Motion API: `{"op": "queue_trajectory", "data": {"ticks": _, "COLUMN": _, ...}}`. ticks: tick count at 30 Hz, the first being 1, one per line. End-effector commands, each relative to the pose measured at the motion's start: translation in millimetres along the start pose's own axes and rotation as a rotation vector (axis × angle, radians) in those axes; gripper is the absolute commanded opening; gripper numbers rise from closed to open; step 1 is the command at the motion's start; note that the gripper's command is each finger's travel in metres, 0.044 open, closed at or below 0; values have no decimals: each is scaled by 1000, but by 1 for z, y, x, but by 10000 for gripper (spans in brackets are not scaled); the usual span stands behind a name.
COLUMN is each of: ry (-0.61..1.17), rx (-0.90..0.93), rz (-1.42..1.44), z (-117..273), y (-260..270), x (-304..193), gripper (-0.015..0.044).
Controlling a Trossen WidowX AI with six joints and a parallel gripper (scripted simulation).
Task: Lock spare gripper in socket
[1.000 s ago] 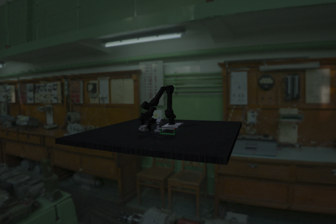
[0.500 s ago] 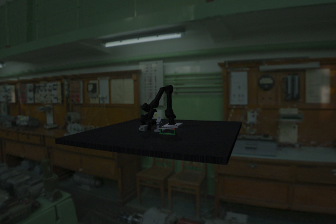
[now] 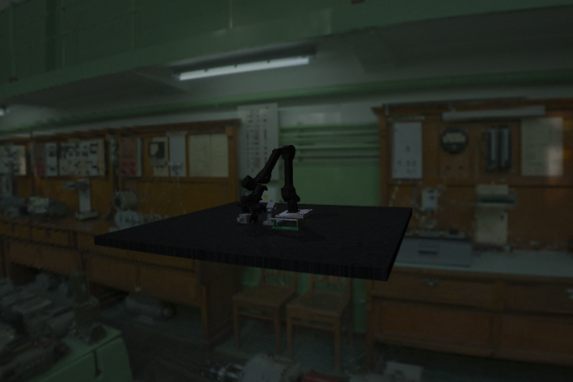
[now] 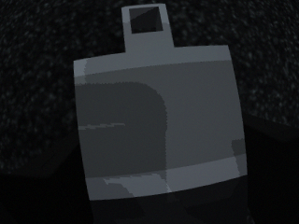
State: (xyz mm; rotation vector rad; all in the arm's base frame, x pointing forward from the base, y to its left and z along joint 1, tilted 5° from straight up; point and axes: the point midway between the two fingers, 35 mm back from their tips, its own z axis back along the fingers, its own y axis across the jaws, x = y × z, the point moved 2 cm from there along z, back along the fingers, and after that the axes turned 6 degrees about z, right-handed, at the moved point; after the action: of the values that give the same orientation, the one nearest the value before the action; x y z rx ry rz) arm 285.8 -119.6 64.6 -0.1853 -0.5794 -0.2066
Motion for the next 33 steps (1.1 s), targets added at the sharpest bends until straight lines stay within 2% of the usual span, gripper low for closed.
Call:
{"op": "queue_trajectory", "data": {"ticks": 1, "ry": -4, "rx": 0, "rz": 3, "z": 5, "y": -1, "x": 6, "gripper": 52}}
{"op": "queue_trajectory", "data": {"ticks": 3, "ry": -4, "rx": 0, "rz": 3, "z": 11, "y": -1, "x": 12, "gripper": 0}}
{"op": "queue_trajectory", "data": {"ticks": 27, "ry": -4, "rx": 0, "rz": 3, "z": 100, "y": -6, "x": 59, "gripper": 0}}
{"op": "queue_trajectory", "data": {"ticks": 33, "ry": 5, "rx": 5, "rz": 7, "z": 97, "y": -5, "x": 56, "gripper": 0}}
